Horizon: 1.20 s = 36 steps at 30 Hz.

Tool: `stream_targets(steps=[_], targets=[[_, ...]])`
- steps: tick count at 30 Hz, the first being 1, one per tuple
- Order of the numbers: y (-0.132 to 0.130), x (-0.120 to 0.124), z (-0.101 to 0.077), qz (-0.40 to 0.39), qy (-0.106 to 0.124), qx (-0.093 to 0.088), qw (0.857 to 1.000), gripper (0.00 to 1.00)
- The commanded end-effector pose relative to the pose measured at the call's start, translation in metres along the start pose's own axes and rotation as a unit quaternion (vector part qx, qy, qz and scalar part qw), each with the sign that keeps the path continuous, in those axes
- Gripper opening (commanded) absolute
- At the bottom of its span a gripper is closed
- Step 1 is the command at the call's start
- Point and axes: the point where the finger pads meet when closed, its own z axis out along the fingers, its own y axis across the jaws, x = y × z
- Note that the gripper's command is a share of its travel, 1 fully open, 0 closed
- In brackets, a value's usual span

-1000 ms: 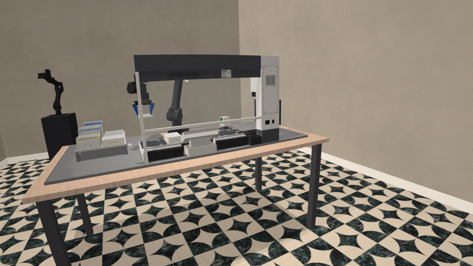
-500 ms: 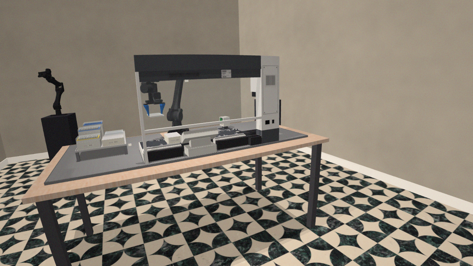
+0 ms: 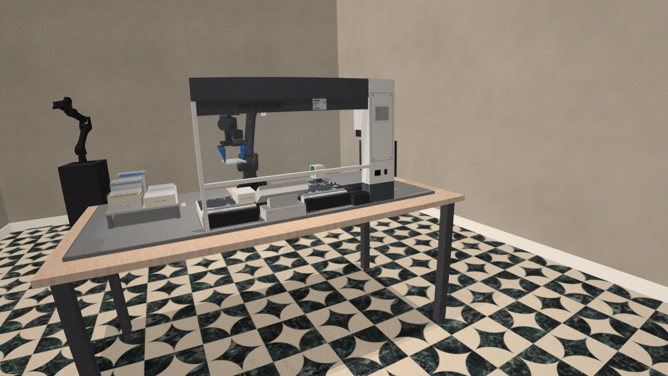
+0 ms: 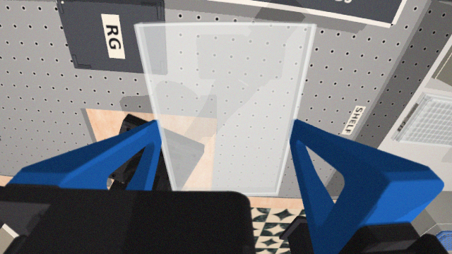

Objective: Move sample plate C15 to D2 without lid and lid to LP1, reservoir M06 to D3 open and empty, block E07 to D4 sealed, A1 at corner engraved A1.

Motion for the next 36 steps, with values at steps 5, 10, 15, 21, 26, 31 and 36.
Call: stream_targets(steps=[5,10,15,21,26,31,36], targets=[[0.026,-0.004,-0.008,0.019,-0.009,0.005,1.000,0.00],[0.051,-0.006,-0.009,0.019,-0.010,0.005,1.000,0.00],[0.076,-0.008,-0.008,0.019,-0.009,0.004,1.000,0.00],[0.093,-0.018,-0.020,0.019,-0.026,0.007,0.999,0.00],[0.120,-0.014,-0.010,0.019,-0.013,0.003,1.000,0.00],[0.145,-0.025,-0.013,0.019,-0.016,0.002,1.000,0.00],[0.161,-0.036,-0.024,0.020,-0.034,-0.002,0.999,0.00]])
